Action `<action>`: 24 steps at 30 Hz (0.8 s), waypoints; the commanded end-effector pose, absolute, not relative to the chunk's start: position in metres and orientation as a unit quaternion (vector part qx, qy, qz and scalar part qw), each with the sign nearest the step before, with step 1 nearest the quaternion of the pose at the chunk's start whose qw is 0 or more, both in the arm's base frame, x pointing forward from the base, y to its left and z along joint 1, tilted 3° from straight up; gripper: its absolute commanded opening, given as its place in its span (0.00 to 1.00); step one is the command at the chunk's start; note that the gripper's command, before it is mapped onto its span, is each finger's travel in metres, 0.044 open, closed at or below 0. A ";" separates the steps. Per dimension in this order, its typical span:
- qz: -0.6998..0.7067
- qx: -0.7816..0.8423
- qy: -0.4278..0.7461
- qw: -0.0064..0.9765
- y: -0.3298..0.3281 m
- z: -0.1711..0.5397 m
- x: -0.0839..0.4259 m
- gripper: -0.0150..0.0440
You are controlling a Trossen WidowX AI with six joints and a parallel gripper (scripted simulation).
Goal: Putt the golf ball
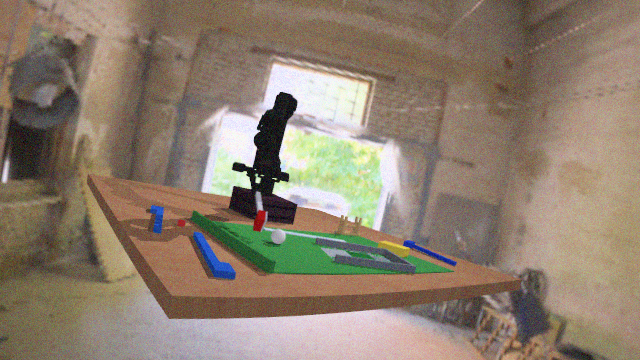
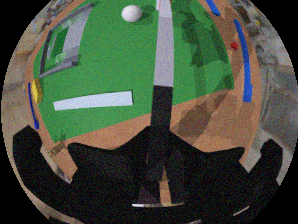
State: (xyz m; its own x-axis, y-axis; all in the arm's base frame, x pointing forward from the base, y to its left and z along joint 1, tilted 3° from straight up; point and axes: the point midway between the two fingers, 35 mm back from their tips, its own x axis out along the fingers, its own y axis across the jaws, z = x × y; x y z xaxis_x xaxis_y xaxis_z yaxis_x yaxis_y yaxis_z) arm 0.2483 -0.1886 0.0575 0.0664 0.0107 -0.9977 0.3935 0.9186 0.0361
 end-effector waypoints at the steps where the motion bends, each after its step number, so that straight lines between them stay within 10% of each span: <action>1: -0.136 0.152 0.670 0.714 -0.189 0.051 0.248 0.25; 24: -0.133 0.152 0.672 0.712 -0.190 0.035 0.248 0.25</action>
